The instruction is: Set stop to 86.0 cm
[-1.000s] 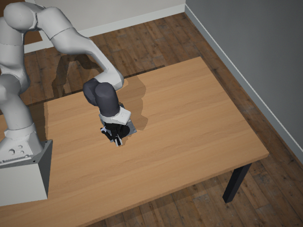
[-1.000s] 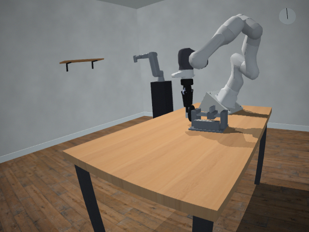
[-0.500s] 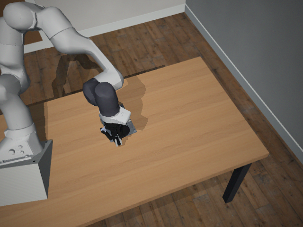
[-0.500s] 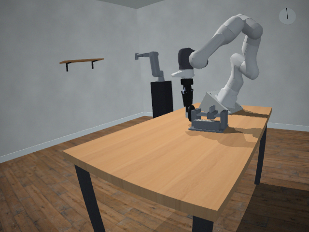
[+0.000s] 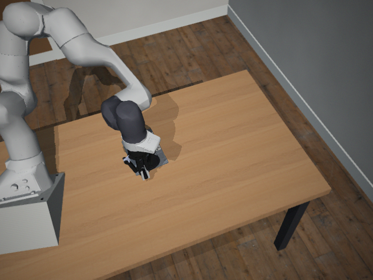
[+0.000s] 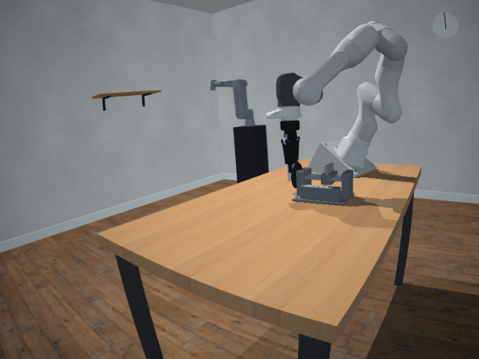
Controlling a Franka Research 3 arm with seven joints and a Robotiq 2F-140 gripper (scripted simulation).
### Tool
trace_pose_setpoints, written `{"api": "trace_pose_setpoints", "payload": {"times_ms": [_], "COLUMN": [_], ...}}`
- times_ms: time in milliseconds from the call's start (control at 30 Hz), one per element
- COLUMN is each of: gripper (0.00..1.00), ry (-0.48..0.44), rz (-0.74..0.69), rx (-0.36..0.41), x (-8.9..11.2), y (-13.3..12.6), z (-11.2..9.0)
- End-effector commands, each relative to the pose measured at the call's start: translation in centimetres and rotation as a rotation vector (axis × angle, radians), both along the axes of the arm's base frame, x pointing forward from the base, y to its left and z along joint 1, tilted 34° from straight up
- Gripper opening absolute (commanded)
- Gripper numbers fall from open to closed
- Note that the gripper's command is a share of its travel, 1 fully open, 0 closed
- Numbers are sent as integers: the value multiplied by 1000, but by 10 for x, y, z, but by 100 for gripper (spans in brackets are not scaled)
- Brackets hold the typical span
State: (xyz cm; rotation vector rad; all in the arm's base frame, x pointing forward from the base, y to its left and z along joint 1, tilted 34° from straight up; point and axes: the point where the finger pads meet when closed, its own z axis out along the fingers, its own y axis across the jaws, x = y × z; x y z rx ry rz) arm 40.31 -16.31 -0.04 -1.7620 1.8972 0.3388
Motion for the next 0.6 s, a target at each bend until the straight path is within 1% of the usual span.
{"api": "trace_pose_setpoints", "payload": {"times_ms": [0, 567], "gripper": [4, 4], "ry": [0, 0], "rz": [1, 1], "rx": [2, 2], "x": [-2, -5], "y": [-2, -8], "z": [3, 13]}}
